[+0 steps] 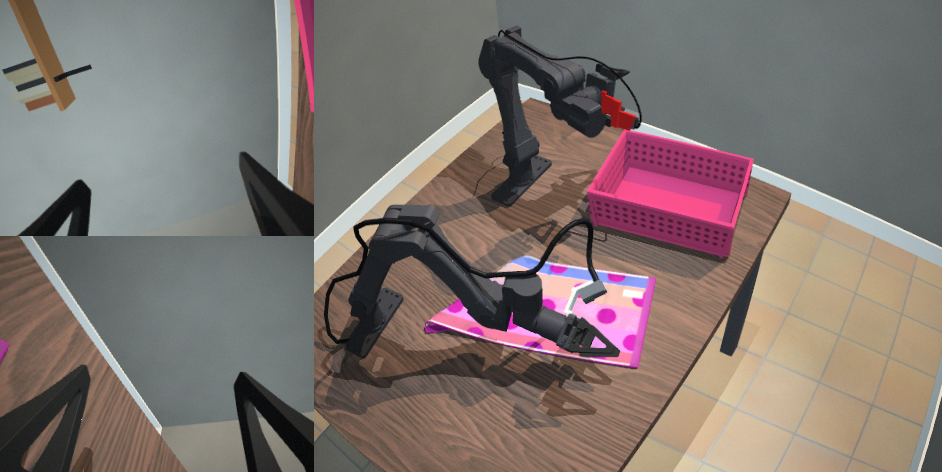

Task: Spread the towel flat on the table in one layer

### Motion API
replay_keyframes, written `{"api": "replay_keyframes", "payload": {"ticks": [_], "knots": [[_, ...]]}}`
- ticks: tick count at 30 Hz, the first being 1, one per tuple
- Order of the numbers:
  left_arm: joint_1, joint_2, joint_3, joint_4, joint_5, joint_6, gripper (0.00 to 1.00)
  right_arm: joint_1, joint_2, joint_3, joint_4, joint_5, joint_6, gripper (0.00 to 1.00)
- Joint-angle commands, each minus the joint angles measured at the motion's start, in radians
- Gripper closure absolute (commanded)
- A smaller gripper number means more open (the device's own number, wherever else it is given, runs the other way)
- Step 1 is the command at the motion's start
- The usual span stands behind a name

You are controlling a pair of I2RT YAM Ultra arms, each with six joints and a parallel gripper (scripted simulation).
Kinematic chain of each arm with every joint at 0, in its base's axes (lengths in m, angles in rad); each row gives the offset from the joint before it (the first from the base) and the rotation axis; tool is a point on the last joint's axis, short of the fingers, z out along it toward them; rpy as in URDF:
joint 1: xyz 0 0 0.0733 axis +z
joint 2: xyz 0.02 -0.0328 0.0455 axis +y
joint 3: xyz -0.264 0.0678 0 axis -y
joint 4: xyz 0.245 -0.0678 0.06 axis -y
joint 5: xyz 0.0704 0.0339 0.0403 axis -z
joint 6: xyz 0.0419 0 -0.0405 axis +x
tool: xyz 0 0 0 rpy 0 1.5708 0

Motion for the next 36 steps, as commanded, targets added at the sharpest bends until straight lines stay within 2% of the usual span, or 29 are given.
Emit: {"api": "replay_keyframes", "payload": {"ticks": [1,3,6,8,10,12,13,14,16,17,18,19,21,23,24,27,29,31,33,34,36], "knots": [[-0.024,-0.011,-0.022,0.098,0.124,-0.072,0.0,-0.014,-0.109,-0.035,-0.042,-0.041,0.138,0.0],[0.003,-0.029,-0.018,0.128,0.157,-0.052,0.0,0.002,-0.186,-0.004,-0.104,-0.045,0.14,0.0],[0.007,-0.047,-0.034,0.157,0.163,-0.024,0.0,0.003,-0.199,-0.002,-0.129,-0.044,0.146,0.0],[-0.037,-0.035,-0.021,0.249,0.278,-0.071,0.0,-0.013,-0.283,-0.063,-0.165,-0.074,0.286,0.0],[-0.003,-0.067,-0.035,0.301,0.315,-0.049,0.0,0.007,-0.358,-0.041,-0.232,-0.076,0.291,0.0],[-0.067,-0.036,-0.007,0.349,0.377,-0.078,0.0,-0.01,-0.447,-0.094,-0.266,-0.101,0.431,0.0],[-0.04,-0.054,-0.017,0.388,0.4,-0.061,0.0,0.003,-0.498,-0.098,-0.31,-0.101,0.435,0.0],[-0.03,-0.074,-0.031,0.422,0.424,-0.05,0.0,0.007,-0.529,-0.061,-0.341,-0.109,0.439,0.0],[-0.03,-0.074,-0.031,0.422,0.424,-0.05,0.0,0.007,-0.529,-0.061,-0.341,-0.109,0.439,0.0],[-0.006,-0.125,-0.073,0.5,0.476,-0.024,0.0,0.009,-0.549,-0.054,-0.386,-0.11,0.45,0.0],[-0.025,-0.125,-0.057,0.536,0.513,-0.025,0.0,-0.008,-0.595,-0.115,-0.395,-0.122,0.539,0.0],[-0.047,-0.115,-0.04,0.559,0.537,-0.032,0.0,-0.007,-0.643,-0.128,-0.415,-0.129,0.592,0.0],[-0.033,-0.15,-0.069,0.624,0.59,-0.018,0.0,0.01,-0.715,-0.089,-0.483,-0.14,0.597,0.0],[-0.075,-0.146,-0.028,0.664,0.632,-0.024,0.0,-0.005,-0.808,-0.157,-0.527,-0.162,0.738,0.0],[-0.081,-0.152,-0.027,0.692,0.654,-0.022,0.0,0.006,-0.862,-0.121,-0.57,-0.172,0.741,0.0],[-0.036,-0.219,-0.111,0.823,0.751,0.01,0.0,0.009,-0.898,-0.107,-0.645,-0.181,0.755,0.0],[-0.073,-0.234,-0.083,0.867,0.793,0.019,0.0,-0.003,-0.999,-0.18,-0.686,-0.197,0.898,0.0],[-0.073,-0.254,-0.096,0.921,0.842,0.025,0.0,0.012,-1.068,-0.142,-0.751,-0.208,0.904,0.0],[-0.073,-0.254,-0.096,0.921,0.842,0.025,0.0,0.012,-1.068,-0.142,-0.751,-0.208,0.904,0.0],[-0.028,-0.304,-0.18,1.041,0.938,0.037,0.0,0.001,-1.08,-0.129,-0.794,-0.215,0.912,0.0],[-0.062,-0.332,-0.167,1.095,0.978,0.052,0.0,-0.001,-1.18,-0.2,-0.837,-0.232,1.055,0.0]]}}
